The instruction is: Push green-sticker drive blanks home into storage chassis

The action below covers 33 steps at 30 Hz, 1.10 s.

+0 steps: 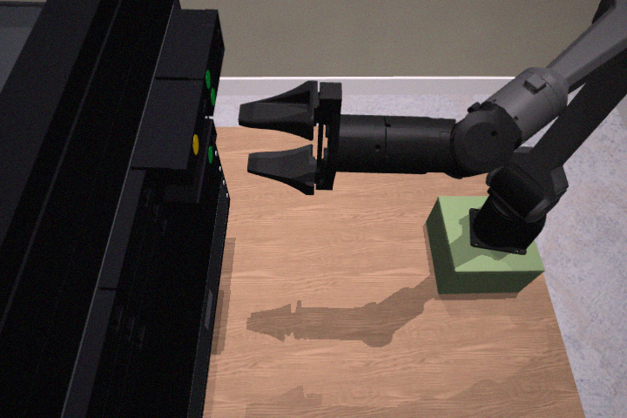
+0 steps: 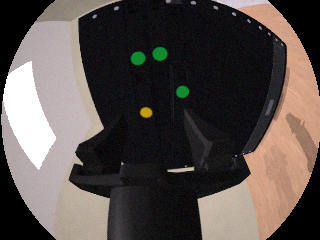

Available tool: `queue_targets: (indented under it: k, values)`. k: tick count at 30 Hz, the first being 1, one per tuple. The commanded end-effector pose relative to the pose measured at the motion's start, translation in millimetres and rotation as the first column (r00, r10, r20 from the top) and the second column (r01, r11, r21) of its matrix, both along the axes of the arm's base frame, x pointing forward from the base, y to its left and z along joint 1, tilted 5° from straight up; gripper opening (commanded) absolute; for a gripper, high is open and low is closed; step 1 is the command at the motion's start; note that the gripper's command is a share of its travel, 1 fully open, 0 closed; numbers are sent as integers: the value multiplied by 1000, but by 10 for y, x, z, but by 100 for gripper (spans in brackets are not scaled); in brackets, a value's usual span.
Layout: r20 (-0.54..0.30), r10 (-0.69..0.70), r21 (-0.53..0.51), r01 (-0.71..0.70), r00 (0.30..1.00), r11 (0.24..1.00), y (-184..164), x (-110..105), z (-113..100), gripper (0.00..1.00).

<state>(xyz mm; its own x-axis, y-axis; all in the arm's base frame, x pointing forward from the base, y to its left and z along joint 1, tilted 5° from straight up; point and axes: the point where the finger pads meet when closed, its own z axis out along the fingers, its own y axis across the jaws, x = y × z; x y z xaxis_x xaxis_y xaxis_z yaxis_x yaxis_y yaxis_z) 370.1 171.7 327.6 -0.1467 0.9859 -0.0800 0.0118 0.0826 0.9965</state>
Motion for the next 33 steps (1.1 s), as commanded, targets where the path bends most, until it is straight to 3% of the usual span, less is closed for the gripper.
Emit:
queue_targets:
  k: [1, 6, 10, 33]
  values:
    - [3, 2, 3, -2, 1000, 1000, -197, 24, 60, 100]
    - [3, 2, 3, -2, 1000, 1000, -565, 74, 157, 100]
    - [3, 2, 3, -2, 1000, 1000, -625, 83, 173, 100]
    - [3, 2, 3, -2, 1000, 1000, -646, 85, 178, 100]
